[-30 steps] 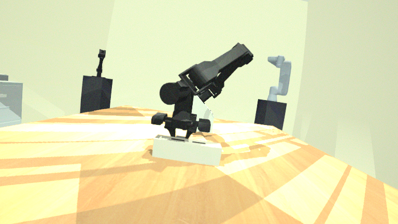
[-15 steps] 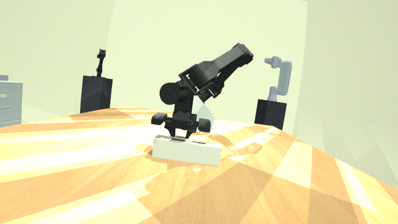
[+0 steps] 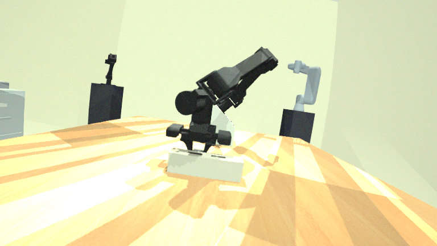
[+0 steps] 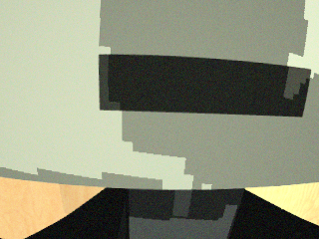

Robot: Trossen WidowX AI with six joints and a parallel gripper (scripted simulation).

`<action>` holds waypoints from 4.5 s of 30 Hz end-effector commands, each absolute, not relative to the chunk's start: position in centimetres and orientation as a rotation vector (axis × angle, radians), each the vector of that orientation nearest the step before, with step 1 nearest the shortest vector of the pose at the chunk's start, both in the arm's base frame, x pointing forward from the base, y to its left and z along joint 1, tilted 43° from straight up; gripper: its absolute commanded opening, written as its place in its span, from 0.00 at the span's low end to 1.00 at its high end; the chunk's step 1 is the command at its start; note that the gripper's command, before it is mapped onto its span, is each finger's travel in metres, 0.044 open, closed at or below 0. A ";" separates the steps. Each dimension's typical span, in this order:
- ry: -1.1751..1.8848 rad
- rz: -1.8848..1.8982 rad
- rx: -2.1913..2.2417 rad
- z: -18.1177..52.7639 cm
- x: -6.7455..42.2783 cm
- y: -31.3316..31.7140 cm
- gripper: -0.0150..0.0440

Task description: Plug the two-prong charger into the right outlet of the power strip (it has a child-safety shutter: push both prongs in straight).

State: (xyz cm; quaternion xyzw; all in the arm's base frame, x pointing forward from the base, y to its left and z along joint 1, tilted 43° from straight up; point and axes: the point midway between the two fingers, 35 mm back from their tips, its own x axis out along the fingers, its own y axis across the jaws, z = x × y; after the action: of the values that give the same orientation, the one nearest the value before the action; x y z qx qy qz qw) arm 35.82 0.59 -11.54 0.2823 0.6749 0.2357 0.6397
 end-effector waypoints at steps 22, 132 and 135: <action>1.514 0.539 0.634 -11.4 36.6 0.5 0.25; 1.519 0.538 0.636 -11.8 34.6 0.7 1.00; 1.517 0.538 0.635 -11.8 34.5 0.8 1.00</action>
State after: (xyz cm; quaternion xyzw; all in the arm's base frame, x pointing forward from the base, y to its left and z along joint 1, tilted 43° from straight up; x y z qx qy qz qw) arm 34.69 0.70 -11.77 0.2799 0.6692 0.2344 0.6472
